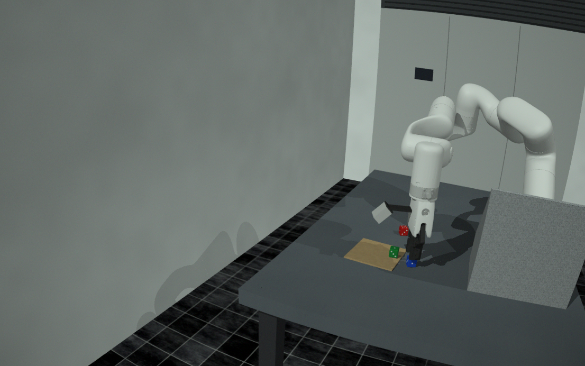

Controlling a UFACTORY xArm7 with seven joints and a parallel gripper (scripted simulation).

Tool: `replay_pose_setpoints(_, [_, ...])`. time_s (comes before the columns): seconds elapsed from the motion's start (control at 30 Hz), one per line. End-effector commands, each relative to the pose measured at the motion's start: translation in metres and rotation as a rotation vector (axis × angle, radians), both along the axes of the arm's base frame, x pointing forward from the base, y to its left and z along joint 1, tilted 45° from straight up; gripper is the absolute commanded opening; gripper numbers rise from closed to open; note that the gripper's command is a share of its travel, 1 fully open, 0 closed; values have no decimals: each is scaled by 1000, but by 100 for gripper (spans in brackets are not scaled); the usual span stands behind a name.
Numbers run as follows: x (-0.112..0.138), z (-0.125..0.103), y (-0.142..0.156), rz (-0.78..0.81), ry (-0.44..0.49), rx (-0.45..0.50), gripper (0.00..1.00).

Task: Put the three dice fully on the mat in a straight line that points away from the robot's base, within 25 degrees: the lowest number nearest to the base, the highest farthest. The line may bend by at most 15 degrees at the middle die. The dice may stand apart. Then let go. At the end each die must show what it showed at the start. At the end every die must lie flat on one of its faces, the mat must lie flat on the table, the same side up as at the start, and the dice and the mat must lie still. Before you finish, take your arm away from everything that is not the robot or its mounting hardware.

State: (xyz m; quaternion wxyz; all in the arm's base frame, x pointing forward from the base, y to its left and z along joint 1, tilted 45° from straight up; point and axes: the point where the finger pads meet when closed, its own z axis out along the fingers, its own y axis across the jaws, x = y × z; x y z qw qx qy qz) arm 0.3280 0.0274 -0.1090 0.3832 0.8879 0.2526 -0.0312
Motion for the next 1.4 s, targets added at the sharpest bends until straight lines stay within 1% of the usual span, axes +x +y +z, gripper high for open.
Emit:
replay_pose_setpoints(0.0, [1, 0, 2, 3, -2, 3, 42])
replay_pose_setpoints(0.8, [1, 0, 1, 3, -2, 3, 42])
replay_pose_setpoints(1.03, [1, -4, -2, 3, -2, 3, 42])
replay_pose_setpoints(1.37, [4, -16, -14, 3, -2, 3, 42])
